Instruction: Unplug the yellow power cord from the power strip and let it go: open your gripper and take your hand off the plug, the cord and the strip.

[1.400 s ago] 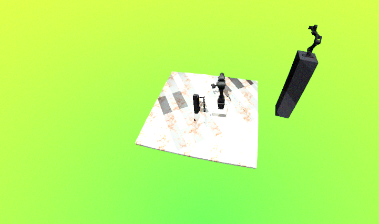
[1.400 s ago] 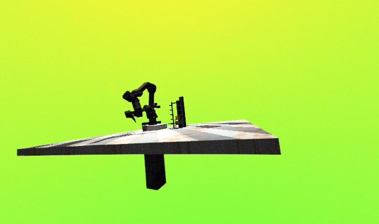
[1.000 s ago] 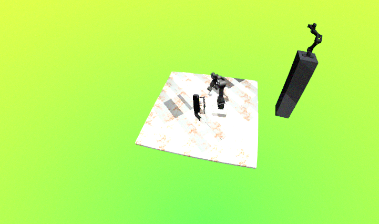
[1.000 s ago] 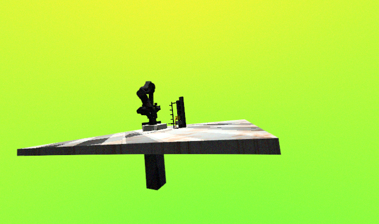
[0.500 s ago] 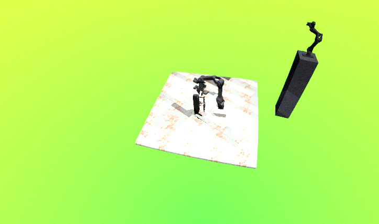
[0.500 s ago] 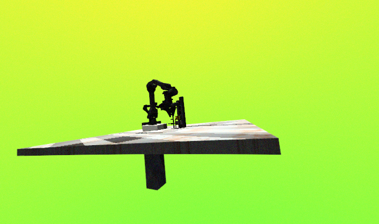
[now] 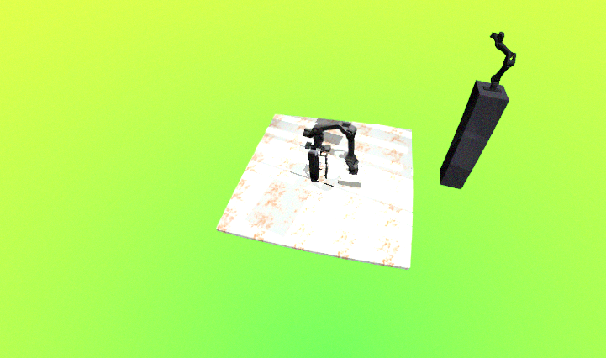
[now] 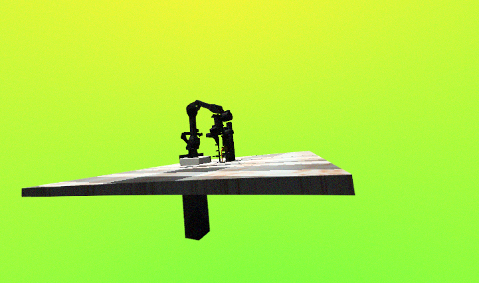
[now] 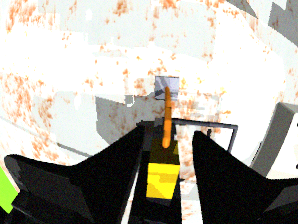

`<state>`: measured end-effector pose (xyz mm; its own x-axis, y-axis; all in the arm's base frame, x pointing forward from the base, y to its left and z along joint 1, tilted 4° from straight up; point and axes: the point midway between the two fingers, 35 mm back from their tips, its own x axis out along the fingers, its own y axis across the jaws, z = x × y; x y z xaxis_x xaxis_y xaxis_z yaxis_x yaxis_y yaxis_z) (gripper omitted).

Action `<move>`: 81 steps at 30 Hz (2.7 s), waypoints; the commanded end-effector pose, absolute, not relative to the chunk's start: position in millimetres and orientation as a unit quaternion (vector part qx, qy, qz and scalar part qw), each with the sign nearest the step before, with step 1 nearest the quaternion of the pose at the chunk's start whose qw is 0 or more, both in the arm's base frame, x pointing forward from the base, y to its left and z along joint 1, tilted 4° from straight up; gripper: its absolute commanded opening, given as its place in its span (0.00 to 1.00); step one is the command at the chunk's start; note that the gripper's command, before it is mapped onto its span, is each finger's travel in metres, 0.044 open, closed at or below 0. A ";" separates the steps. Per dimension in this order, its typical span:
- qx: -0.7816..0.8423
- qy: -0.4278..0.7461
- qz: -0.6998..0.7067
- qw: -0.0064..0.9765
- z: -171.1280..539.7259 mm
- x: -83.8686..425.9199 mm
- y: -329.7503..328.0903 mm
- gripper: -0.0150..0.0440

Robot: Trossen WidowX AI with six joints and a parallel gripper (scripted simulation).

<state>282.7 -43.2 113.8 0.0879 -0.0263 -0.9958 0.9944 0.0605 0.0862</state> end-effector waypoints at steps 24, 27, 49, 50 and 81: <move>0.493 0.489 -0.469 0.546 111.9 280.4 -5.1 0.53; 0.493 0.489 -0.469 0.545 111.8 280.1 -2.7 0.53; 0.494 0.491 -0.465 0.547 102.5 281.7 -2.3 0.34; 0.494 0.491 -0.465 0.547 102.5 281.7 -2.3 0.32; 0.493 0.489 -0.467 0.547 104.1 286.0 -37.7 0.25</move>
<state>283.4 -5.7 101.2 0.0763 0.0526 -0.9957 0.9905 0.1107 0.0817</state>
